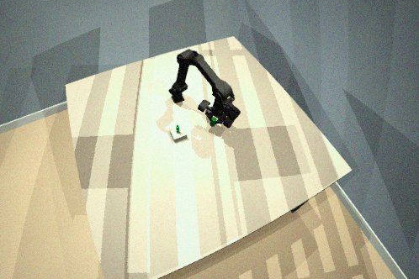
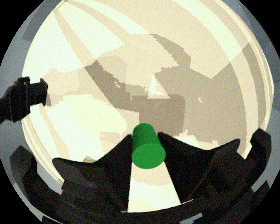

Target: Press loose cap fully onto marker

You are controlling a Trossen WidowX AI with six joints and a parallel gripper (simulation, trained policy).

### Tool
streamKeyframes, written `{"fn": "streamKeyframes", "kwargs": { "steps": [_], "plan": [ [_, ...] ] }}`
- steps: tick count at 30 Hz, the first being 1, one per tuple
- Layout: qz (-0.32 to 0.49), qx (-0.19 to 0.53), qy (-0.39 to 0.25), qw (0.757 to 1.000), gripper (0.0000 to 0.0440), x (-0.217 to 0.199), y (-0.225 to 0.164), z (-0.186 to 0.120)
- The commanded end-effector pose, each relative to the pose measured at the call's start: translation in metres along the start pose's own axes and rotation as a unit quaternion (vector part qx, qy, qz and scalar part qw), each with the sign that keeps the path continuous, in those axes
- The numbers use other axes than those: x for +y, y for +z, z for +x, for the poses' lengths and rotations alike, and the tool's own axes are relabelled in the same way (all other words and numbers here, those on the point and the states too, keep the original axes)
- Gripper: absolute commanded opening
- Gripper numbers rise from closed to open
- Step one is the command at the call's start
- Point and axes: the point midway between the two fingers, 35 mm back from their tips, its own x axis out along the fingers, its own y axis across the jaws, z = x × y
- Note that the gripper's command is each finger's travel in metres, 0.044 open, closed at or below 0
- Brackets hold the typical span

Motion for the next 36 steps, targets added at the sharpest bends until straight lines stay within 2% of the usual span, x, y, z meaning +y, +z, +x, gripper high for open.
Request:
{"fn": "streamKeyframes", "kwargs": {
  "steps": [1,17,36],
  "plan": [
    [0.008,0.006,-0.012,1.0,0.0091,0.003,-0.009,-0.013],
    [0.06,-0.011,-0.024,0.998,0.0074,0.036,-0.044,-0.052],
    [0.142,-0.029,-0.015,0.989,0.0037,0.092,-0.087,-0.064]
  ]
}}
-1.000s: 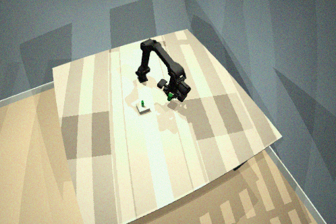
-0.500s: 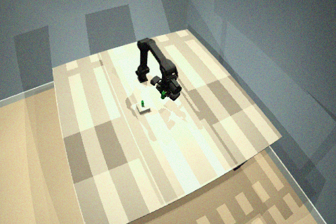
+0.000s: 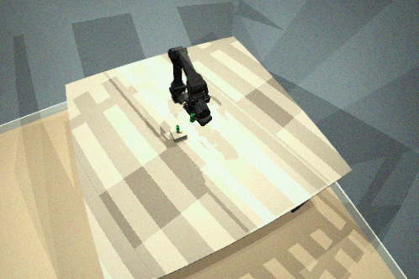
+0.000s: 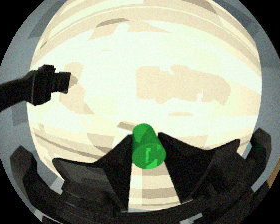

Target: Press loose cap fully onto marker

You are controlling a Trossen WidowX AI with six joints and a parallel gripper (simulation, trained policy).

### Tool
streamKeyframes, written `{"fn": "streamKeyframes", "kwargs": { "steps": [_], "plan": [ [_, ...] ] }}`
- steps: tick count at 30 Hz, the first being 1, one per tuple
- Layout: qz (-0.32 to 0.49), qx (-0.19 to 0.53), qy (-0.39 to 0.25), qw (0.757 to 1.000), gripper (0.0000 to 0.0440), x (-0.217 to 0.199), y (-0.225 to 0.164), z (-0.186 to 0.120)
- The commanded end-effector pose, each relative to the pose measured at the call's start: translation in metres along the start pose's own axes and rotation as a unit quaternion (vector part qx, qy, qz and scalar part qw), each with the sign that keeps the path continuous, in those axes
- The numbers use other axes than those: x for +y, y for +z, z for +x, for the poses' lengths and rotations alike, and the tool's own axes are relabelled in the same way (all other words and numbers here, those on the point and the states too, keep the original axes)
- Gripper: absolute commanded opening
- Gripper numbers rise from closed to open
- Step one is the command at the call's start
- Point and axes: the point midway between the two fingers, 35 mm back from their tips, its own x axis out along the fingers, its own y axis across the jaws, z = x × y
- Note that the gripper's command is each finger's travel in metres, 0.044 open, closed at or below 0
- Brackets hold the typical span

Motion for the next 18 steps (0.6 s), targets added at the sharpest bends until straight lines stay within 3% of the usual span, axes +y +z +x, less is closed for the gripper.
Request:
{"fn": "streamKeyframes", "kwargs": {
  "steps": [1,18],
  "plan": [
    [0.015,-0.005,0.0,1.0,0.0035,0.009,-0.01,-0.002],
    [0.093,-0.009,-0.01,0.996,0.0,0.041,-0.056,-0.004]
  ]
}}
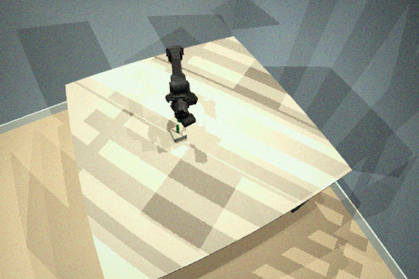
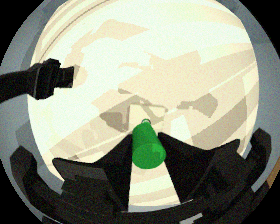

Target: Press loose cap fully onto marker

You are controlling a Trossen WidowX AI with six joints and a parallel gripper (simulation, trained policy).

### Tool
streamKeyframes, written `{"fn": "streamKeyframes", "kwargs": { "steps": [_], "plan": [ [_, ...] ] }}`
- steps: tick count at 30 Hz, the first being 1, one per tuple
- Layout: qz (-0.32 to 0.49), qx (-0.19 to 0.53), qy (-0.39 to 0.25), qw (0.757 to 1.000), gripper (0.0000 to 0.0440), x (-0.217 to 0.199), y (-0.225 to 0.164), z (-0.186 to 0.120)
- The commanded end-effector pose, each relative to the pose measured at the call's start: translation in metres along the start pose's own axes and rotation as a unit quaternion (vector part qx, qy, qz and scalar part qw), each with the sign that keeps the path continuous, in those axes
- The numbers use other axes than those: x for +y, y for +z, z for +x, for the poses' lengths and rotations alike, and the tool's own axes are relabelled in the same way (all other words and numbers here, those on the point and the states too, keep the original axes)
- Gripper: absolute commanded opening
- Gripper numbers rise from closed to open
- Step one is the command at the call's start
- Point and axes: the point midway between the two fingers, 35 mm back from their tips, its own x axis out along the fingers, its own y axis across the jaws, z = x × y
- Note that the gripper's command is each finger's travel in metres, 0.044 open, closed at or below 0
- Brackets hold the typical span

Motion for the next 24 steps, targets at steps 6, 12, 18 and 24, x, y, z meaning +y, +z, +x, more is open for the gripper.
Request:
{"fn": "streamKeyframes", "kwargs": {
  "steps": [6,12,18,24],
  "plan": [
    [0.024,-0.001,-0.008,1.0,0.0,0.002,-0.014,0.004],
    [0.035,-0.008,-0.009,0.999,0.0,0.0,-0.016,0.012],
    [0.044,-0.012,-0.01,0.999,0.0,-0.001,-0.017,0.02],
    [0.049,-0.015,-0.01,0.999,0.0,-0.002,-0.017,0.029]
  ]
}}
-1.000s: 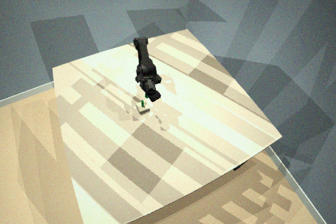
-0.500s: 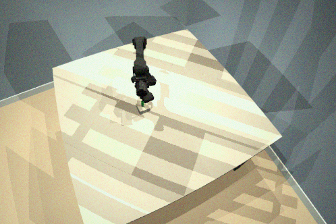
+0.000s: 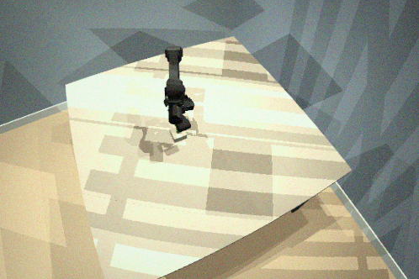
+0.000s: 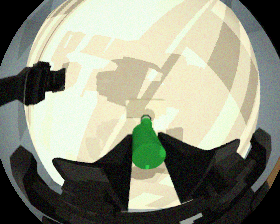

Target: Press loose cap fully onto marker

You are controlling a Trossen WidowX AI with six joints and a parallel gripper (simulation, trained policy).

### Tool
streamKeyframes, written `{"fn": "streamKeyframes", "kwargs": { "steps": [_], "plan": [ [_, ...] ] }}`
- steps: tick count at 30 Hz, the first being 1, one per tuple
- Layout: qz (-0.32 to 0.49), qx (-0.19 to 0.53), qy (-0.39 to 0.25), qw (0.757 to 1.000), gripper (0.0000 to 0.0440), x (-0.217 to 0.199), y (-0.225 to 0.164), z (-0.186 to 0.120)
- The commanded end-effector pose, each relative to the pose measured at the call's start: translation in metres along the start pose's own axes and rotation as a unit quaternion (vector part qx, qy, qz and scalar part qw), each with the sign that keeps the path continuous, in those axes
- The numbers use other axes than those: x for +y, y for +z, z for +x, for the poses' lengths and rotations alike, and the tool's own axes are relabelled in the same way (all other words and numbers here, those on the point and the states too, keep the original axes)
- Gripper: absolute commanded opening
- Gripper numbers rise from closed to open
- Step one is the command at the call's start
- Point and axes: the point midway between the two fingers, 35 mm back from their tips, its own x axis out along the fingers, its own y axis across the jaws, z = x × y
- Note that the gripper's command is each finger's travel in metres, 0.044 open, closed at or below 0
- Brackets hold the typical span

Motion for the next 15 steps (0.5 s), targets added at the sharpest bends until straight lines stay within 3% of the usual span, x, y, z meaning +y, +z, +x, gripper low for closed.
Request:
{"fn": "streamKeyframes", "kwargs": {
  "steps": [1,15],
  "plan": [
    [0.005,-0.006,0.001,1.0,0.0,-0.001,0.001,0.007],
    [-0.002,-0.017,0.009,1.0,0.0,-0.002,0.001,0.039]
  ]
}}
